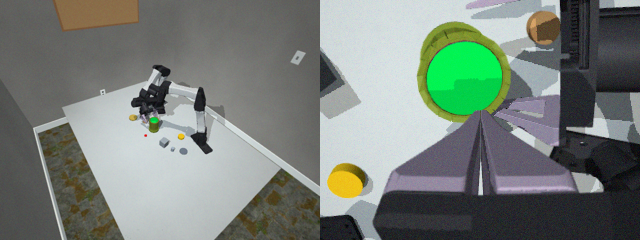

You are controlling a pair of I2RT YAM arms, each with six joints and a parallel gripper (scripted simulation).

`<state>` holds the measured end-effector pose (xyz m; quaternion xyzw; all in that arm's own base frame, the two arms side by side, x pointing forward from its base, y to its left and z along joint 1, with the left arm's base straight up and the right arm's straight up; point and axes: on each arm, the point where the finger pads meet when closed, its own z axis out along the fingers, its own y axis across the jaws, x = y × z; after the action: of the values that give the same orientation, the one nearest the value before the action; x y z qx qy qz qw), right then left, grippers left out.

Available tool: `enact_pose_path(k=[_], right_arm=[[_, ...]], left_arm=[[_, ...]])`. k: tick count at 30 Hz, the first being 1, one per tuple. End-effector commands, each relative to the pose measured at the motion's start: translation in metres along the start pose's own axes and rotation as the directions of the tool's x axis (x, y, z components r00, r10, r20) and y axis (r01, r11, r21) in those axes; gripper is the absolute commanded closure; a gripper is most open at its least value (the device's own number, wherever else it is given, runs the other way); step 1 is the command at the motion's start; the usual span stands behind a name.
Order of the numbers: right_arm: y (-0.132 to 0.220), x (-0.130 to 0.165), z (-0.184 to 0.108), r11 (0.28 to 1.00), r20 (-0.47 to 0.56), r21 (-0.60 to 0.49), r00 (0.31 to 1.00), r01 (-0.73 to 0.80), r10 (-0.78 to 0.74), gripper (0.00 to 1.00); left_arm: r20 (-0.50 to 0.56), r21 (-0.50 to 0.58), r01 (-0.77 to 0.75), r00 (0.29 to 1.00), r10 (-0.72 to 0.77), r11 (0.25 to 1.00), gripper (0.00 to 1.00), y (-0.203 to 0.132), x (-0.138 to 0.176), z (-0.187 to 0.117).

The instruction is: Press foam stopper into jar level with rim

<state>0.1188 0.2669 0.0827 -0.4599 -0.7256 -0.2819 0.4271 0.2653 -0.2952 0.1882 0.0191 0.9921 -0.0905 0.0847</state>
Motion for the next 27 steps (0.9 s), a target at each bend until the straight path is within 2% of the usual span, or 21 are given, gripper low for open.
enact_pose_path(k=[1, 27], right_arm=[[0.0, 0.006, -0.008, 1.0, -0.006, 0.019, 1.0, 0.02, -0.02, 0.02], [0.001, 0.002, -0.055, 0.999, 0.009, 0.026, 1.0, 0.019, -0.019, 0.02]], left_arm=[[-0.004, 0.004, -0.009, 1.0, 0.009, 1.0, 1.0, -0.003, 0.002, 0.002], [-0.004, 0.004, -0.009, 1.0, 0.009, 1.0, 1.0, -0.003, 0.002, 0.002]])
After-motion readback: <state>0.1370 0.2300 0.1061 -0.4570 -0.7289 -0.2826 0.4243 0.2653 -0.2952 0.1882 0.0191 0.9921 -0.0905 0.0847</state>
